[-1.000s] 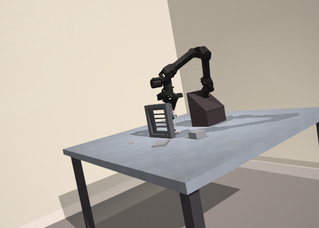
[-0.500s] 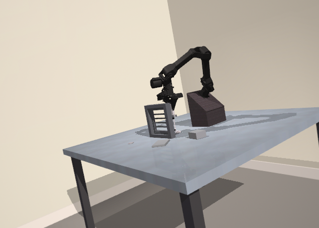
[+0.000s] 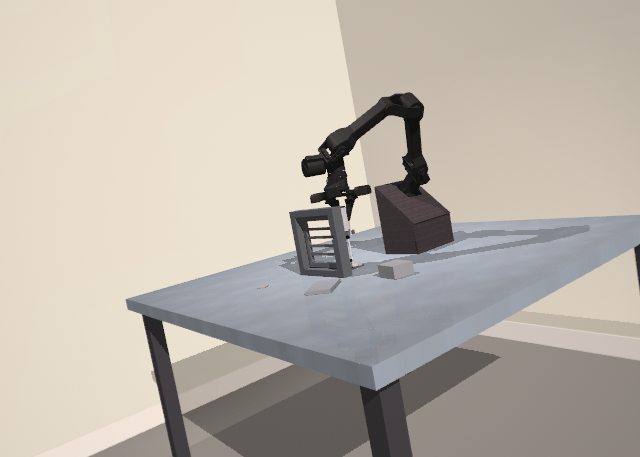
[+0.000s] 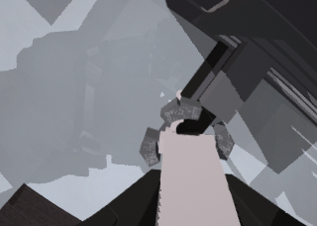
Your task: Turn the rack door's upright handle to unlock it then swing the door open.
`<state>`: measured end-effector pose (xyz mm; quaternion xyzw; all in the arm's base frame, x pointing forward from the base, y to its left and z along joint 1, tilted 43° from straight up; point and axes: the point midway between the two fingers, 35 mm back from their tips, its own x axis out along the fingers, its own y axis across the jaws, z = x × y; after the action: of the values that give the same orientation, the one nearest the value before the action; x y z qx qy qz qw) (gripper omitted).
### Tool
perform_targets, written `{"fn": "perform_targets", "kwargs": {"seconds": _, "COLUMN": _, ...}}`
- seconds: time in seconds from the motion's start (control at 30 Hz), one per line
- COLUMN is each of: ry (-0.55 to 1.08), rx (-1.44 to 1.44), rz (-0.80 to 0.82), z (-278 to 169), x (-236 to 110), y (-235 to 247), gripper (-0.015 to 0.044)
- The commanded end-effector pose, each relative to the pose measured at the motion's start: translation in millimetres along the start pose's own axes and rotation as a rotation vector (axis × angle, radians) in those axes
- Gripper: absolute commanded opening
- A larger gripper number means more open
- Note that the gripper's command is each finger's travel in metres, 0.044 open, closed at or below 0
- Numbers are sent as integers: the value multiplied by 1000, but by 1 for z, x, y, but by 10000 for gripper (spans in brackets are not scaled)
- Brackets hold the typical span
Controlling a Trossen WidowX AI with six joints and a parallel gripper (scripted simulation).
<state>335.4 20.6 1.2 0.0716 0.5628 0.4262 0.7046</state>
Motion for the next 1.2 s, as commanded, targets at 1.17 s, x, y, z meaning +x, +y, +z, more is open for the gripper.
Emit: {"fn": "perform_targets", "kwargs": {"seconds": 1.17, "ry": -1, "rx": -1376, "rz": 1, "z": 0, "x": 1, "y": 0, "gripper": 13}}
